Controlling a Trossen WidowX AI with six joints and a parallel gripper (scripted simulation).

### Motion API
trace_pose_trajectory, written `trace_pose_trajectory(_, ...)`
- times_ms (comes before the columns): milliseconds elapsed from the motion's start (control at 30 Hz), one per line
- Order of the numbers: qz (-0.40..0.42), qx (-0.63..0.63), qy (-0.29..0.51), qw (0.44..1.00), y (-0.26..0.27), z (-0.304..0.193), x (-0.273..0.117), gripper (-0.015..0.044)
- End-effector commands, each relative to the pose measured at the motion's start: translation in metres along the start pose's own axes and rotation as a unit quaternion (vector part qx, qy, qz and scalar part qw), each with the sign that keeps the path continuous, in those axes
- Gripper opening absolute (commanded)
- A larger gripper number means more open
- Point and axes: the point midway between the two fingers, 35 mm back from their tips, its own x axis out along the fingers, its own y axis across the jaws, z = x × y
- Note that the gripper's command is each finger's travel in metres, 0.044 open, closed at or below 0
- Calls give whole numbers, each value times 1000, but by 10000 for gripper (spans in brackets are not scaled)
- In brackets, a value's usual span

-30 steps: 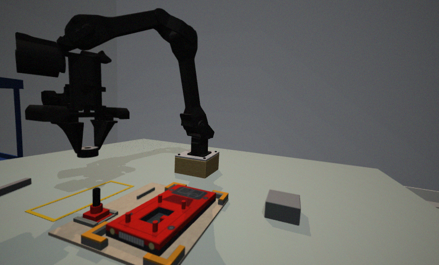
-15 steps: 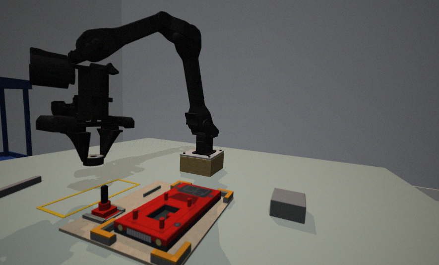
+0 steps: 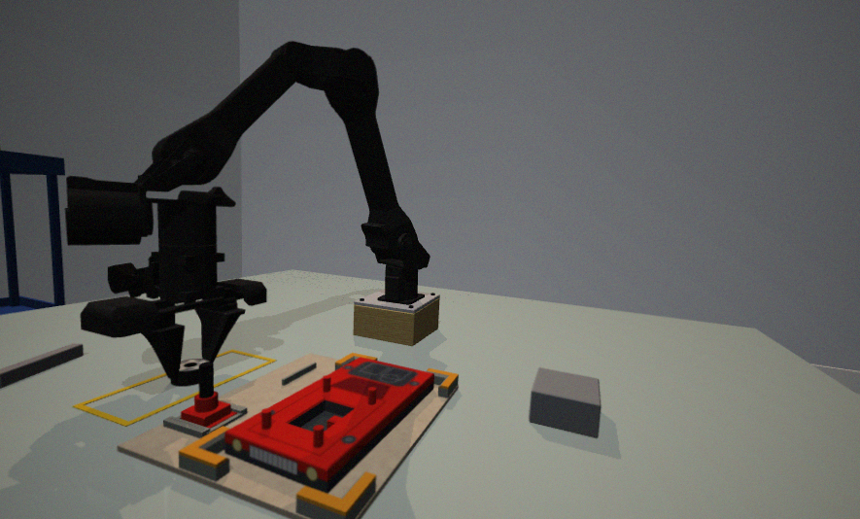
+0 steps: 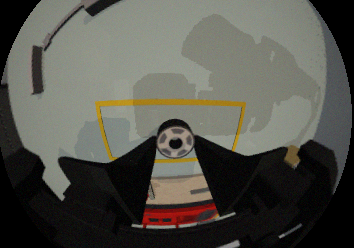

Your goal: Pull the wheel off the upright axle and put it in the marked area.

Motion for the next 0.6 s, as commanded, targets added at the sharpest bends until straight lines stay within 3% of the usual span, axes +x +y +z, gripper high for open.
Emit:
trace_pose_trajectory(0, 0, -2, 2, 1000, 0, -1, 5, 0)
trace_pose_trajectory(67, 0, -2, 2, 1000, 0, -1, 5, 0)
trace_pose_trajectory(433, 2, 0, -1, 1000, 1, 0, -1, 289)
trace_pose_trajectory(567, 1, -1, 0, 1000, 2, 1, -33, 300)
